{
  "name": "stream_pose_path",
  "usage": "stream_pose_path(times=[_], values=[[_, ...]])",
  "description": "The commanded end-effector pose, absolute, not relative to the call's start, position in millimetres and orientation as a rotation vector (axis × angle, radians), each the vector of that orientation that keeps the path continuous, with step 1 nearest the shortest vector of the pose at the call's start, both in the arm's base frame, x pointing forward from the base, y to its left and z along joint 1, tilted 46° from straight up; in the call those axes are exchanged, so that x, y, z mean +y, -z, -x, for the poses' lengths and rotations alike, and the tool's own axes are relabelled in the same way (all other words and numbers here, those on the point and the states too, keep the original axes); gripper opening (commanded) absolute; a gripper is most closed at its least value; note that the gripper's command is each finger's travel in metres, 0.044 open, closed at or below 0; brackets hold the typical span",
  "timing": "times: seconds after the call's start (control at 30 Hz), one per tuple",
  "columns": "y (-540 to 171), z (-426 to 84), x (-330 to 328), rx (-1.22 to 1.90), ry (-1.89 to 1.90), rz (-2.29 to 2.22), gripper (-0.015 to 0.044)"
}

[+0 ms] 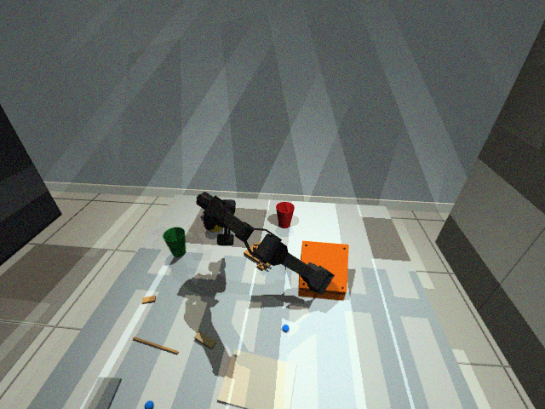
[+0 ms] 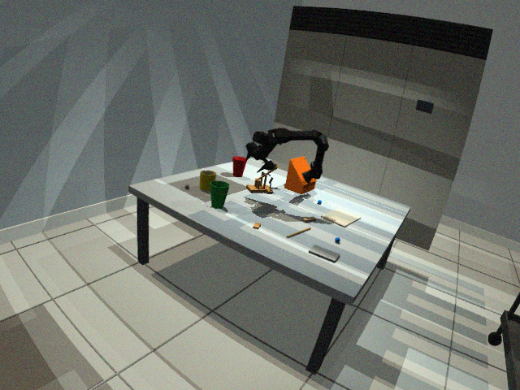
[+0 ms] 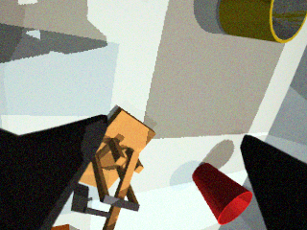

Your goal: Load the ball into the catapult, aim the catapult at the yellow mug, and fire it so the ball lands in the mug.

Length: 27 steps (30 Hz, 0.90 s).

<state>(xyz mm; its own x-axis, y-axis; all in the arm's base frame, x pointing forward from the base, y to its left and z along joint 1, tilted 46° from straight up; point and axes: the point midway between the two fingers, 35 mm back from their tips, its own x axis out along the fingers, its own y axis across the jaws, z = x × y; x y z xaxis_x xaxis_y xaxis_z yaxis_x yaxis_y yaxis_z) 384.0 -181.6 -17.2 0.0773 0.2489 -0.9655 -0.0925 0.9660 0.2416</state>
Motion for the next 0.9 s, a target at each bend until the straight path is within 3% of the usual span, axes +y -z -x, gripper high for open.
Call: stream_pose_path(times=[0.0,0.87], values=[[21,-398,-201,1.427,-0.171,-0.225,0.044],[55,-436,-346,1.062,0.314,-0.907,0.044]])
